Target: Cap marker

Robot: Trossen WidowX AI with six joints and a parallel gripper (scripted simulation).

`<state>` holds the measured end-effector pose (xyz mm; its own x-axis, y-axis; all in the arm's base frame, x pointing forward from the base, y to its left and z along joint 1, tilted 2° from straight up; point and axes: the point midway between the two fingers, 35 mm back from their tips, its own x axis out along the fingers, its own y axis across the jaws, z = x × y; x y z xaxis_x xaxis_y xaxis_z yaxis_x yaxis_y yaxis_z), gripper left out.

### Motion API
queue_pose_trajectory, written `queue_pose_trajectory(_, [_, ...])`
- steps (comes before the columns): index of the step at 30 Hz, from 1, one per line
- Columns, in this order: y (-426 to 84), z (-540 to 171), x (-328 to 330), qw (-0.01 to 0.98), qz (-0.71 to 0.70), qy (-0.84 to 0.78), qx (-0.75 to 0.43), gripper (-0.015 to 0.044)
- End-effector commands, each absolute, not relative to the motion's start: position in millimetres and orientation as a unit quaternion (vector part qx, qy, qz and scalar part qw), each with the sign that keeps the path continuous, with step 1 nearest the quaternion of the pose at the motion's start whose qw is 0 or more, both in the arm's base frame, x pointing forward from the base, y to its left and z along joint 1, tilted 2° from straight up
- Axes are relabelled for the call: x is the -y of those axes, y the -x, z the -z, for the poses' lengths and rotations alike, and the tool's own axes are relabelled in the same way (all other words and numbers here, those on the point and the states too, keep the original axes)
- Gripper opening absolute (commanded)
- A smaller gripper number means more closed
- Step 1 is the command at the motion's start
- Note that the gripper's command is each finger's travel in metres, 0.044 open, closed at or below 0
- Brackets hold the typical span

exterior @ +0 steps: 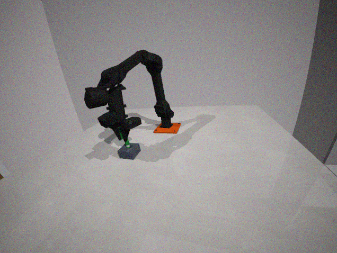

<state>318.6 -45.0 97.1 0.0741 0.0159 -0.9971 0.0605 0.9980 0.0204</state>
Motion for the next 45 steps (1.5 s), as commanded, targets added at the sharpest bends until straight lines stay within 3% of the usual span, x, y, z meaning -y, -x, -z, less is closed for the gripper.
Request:
queue_pose_trajectory(1, [-315.9, -68.3, 44.2, 0.710, 0.013, -0.032, -0.704, 0.0000])
queue_pose_trajectory(45, [-330.0, -61.3, 44.8, 0.710, 0.013, -0.032, -0.703, 0.0000])
